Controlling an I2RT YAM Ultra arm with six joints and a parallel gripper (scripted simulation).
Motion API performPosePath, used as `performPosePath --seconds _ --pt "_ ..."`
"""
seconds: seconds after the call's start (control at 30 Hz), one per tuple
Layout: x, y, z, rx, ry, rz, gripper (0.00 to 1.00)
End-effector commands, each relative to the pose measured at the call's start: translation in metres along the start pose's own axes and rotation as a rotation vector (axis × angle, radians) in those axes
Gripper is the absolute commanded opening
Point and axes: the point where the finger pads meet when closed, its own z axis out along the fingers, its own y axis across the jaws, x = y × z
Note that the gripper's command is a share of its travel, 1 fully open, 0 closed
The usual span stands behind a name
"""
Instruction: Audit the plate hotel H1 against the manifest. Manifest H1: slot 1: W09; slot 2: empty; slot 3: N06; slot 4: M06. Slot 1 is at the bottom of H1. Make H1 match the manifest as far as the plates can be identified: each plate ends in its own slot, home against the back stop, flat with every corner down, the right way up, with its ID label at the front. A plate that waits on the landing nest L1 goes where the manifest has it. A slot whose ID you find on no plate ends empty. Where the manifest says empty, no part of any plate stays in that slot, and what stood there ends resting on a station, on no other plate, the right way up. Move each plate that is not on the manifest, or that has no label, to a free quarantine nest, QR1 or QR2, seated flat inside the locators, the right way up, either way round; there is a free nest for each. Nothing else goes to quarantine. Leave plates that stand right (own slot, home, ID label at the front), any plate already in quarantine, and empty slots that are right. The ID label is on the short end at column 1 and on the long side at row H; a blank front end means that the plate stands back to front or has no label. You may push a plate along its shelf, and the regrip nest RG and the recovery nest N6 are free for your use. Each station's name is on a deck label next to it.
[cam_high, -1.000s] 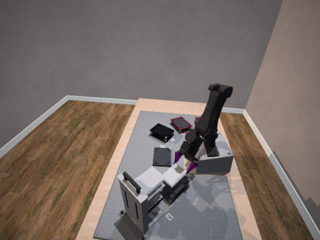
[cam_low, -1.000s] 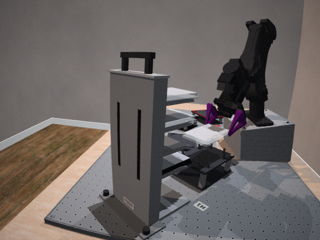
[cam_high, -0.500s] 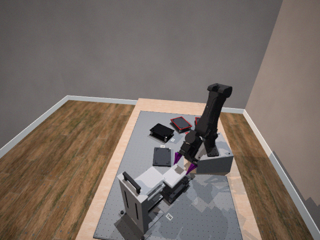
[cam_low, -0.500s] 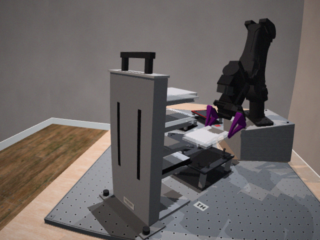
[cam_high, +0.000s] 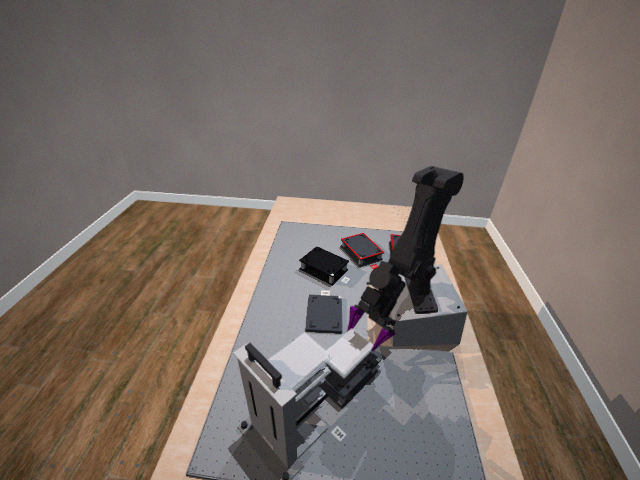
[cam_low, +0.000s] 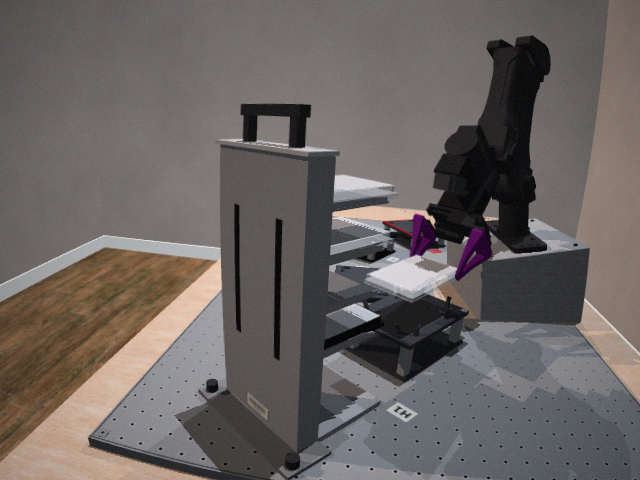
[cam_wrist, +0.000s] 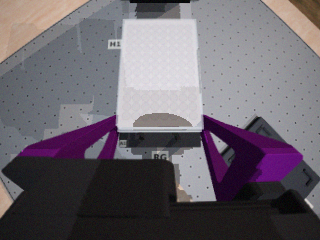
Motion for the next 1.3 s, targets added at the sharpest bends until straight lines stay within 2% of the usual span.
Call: performPosePath --seconds 0.0,1.27 --pt "-0.011 -0.001 0.000 0.002 -0.043 0.000 0.86" --pt "0.001 -0.001 0.011 0.002 -0.043 0.000 0.86"
